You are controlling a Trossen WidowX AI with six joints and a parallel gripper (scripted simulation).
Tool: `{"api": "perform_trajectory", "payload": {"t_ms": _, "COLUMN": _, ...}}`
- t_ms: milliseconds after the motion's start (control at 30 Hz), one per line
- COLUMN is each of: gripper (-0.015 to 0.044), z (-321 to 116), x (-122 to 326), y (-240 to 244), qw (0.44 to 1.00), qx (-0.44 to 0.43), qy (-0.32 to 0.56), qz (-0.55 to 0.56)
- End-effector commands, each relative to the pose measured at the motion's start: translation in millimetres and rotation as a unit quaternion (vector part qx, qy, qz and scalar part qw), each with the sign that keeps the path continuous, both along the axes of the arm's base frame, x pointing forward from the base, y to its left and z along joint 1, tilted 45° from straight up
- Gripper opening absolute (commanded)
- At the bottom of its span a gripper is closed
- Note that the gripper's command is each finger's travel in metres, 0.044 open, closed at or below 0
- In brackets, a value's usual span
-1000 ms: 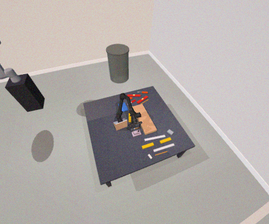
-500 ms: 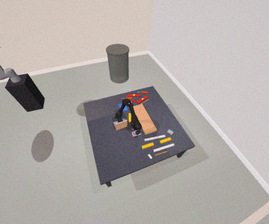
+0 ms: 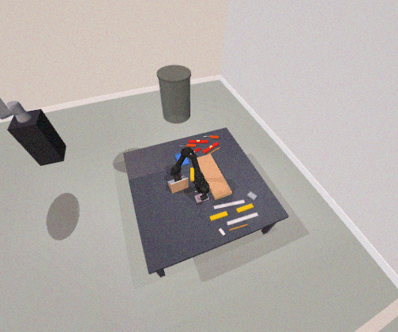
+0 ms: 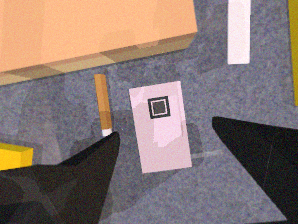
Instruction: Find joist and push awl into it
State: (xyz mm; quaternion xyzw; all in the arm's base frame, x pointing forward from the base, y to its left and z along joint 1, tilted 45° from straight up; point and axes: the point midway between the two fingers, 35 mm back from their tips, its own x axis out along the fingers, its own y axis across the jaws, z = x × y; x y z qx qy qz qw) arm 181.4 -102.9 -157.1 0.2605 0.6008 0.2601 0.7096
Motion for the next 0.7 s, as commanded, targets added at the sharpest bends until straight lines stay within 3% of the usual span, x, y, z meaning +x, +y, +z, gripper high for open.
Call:
{"api": "perform_trajectory", "payload": {"t_ms": 0, "gripper": 0.044, "z": -5, "x": -1, "y": 5, "qw": 1.0, "qx": 0.005, "qy": 0.002, "qz": -0.003}}
{"api": "perform_trajectory", "payload": {"t_ms": 667, "gripper": 0.044, "z": -28, "x": -5, "y": 28, "qw": 1.0, "qx": 0.005, "qy": 0.001, "qz": -0.002}}
